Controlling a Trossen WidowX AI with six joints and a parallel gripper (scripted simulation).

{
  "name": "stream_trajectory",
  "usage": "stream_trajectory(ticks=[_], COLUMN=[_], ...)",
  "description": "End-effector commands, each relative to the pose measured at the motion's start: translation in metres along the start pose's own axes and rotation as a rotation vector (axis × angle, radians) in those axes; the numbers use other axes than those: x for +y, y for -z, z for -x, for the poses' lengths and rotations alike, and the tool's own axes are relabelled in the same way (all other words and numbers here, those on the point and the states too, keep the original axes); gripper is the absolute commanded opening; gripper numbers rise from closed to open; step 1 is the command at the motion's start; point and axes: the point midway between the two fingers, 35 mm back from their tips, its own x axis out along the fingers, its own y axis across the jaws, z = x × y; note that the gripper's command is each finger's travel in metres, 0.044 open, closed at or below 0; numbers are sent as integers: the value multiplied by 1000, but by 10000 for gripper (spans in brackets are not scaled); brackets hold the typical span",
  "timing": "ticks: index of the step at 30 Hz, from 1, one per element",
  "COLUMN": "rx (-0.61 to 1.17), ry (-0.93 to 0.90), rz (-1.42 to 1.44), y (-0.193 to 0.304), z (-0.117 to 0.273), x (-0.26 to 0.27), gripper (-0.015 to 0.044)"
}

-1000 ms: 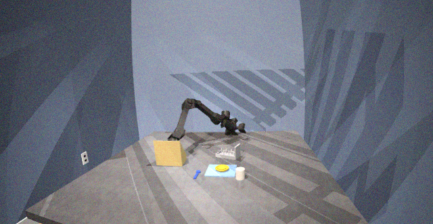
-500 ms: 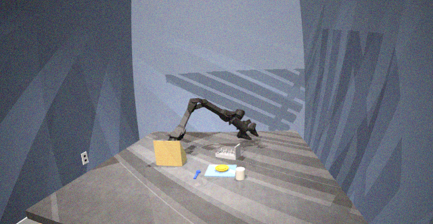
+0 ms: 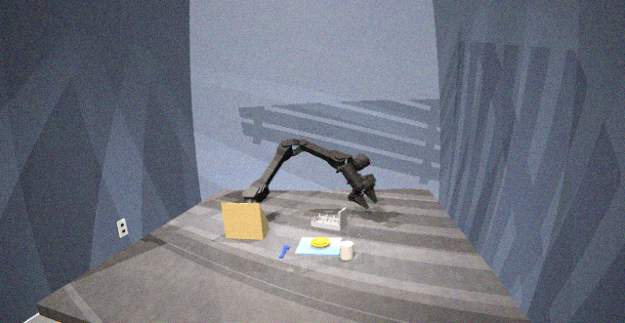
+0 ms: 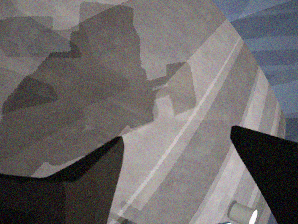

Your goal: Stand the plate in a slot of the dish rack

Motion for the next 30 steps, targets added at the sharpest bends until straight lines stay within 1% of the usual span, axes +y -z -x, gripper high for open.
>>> stream_trajectory(ticks=[1, 7, 14, 22, 30], rx=[80, 222, 367, 488, 514], ry=[10, 3, -60, -210, -400], rz=[-42, -130, -237, -388, -552], y=[22, 67, 123, 188, 239], z=[2, 11, 29, 62, 102], x=[-33, -84, -128, -160, -177], gripper=[400, 400, 400, 400, 400])
